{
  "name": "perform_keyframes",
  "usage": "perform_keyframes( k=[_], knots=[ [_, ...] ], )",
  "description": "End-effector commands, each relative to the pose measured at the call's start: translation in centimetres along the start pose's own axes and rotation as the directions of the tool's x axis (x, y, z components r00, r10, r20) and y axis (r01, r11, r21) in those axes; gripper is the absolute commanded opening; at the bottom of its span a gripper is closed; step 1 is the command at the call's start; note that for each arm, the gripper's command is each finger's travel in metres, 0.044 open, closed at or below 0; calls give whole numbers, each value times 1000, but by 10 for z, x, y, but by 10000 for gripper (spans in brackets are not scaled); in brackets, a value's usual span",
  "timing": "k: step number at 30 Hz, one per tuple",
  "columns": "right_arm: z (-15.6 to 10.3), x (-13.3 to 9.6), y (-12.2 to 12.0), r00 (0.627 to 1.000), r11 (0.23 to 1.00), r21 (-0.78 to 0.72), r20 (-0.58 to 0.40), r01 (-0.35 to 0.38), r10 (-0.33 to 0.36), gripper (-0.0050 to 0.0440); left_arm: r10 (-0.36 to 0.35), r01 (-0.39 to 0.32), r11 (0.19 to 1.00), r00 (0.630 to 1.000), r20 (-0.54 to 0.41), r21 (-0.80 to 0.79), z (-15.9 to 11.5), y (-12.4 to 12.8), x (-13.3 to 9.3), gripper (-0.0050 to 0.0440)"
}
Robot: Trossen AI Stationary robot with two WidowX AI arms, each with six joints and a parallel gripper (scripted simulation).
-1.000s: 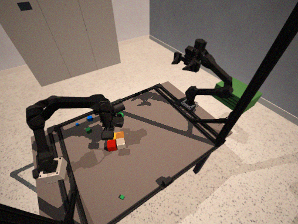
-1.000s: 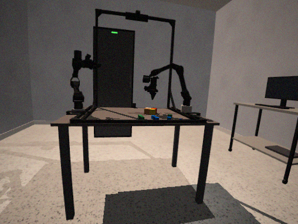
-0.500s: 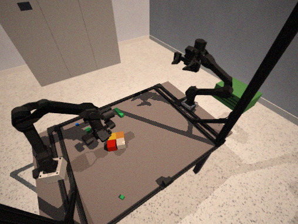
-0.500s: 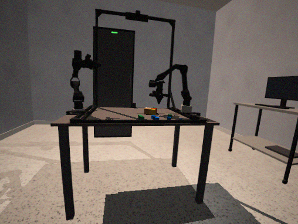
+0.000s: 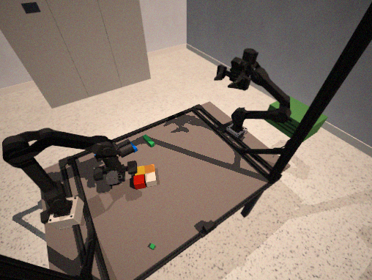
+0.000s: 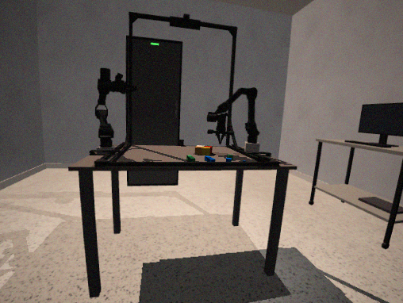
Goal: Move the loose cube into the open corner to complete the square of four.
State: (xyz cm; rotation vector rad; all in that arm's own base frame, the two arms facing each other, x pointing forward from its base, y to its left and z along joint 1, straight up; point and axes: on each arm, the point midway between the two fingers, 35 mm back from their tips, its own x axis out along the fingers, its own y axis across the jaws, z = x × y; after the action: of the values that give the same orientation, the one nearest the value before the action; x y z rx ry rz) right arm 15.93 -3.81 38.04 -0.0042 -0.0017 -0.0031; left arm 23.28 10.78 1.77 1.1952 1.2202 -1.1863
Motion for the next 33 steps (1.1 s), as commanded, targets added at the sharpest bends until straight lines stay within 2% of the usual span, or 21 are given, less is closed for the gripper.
perform_keyframes(
  k=[1,7,33],
  knots=[
    [0,0,0,1000,1000,5,0,-3,3,400,-4,4,1000,1000,3,10,1,-4,10,0],
    [0,0,0,1000,1000,5,0,-3,3,400,-4,4,1000,1000,3,10,2,-4,49,0],
    [0,0,0,1000,1000,5,0,-3,3,400,-4,4,1000,1000,3,10,2,-1,50,0]
  ],
)
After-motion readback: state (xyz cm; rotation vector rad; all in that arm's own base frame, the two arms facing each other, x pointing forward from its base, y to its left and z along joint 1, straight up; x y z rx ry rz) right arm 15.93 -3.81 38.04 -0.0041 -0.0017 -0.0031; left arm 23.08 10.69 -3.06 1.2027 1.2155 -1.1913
